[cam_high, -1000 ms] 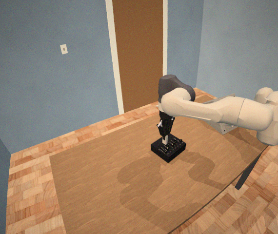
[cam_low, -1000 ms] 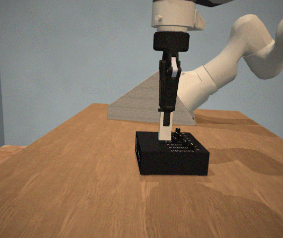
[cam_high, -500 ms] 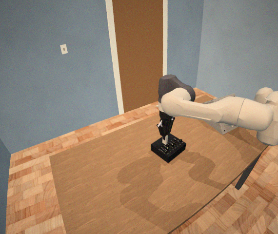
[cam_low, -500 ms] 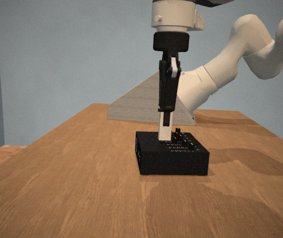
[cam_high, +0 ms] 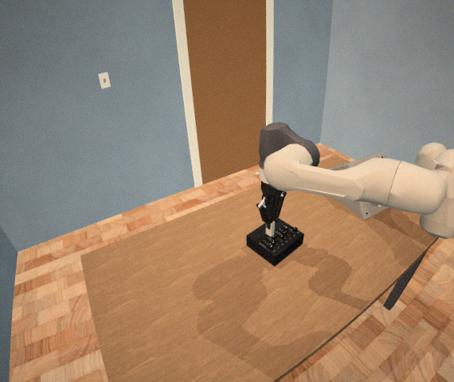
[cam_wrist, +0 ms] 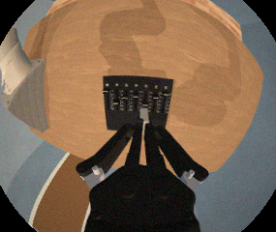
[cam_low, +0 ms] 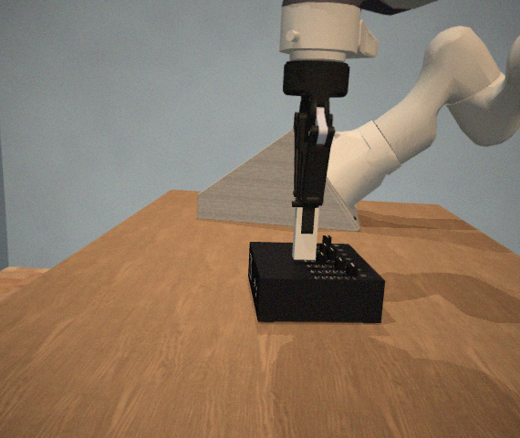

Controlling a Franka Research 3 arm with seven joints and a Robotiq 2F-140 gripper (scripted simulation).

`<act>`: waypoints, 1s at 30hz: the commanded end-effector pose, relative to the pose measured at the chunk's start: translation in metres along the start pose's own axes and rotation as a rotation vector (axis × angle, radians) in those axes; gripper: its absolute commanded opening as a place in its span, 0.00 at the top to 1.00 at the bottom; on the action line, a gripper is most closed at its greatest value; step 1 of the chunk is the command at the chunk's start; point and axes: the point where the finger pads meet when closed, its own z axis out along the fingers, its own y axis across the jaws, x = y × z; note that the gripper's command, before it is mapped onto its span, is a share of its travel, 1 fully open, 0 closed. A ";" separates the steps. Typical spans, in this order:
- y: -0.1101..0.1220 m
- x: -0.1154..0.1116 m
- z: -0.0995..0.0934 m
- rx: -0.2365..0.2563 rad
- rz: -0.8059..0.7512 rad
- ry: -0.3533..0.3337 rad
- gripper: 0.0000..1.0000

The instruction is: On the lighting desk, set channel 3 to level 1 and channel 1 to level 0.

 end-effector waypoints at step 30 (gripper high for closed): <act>0.001 0.016 0.000 -0.001 -0.004 -0.002 1.00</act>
